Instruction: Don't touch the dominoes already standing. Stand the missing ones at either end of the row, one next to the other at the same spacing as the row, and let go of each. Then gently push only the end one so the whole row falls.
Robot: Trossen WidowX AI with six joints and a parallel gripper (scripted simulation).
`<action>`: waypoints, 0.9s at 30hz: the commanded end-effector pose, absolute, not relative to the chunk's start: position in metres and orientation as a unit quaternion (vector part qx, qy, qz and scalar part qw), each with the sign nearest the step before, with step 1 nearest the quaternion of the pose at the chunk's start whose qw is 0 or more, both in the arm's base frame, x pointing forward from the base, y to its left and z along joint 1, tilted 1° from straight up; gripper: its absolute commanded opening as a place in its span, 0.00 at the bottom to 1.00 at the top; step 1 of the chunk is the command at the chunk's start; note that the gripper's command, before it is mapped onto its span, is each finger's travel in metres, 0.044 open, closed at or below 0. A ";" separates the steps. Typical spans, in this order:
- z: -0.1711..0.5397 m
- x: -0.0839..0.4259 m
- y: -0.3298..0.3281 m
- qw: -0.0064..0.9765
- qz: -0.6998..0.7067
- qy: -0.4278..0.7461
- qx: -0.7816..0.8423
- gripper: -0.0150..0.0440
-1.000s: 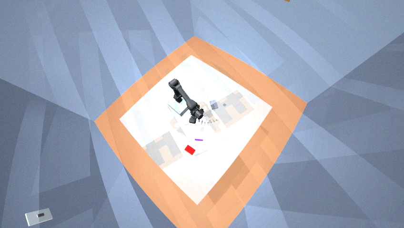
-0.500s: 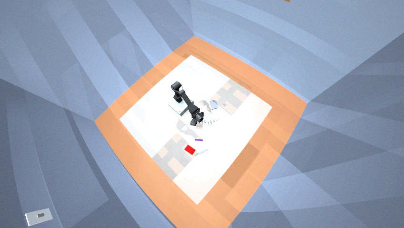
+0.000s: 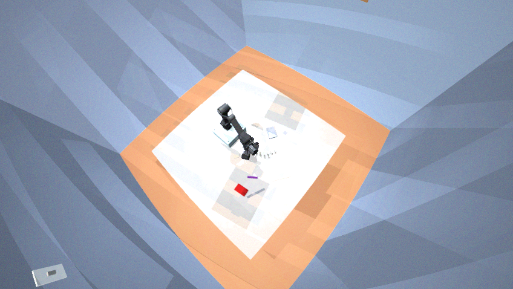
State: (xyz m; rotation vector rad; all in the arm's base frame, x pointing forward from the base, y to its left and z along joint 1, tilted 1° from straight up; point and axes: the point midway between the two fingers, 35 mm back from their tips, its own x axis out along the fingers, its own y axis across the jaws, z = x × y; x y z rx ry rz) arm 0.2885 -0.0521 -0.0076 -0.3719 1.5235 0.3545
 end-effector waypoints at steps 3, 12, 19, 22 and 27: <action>-0.008 0.289 -0.052 0.695 0.159 0.682 -0.164 0.75; -0.006 0.289 -0.052 0.695 0.159 0.682 -0.164 1.00; 0.096 0.293 -0.053 0.694 0.159 0.682 -0.166 1.00; 0.122 0.287 -0.052 0.694 0.159 0.682 -0.167 1.00; 0.124 0.286 -0.052 0.694 0.159 0.682 -0.167 1.00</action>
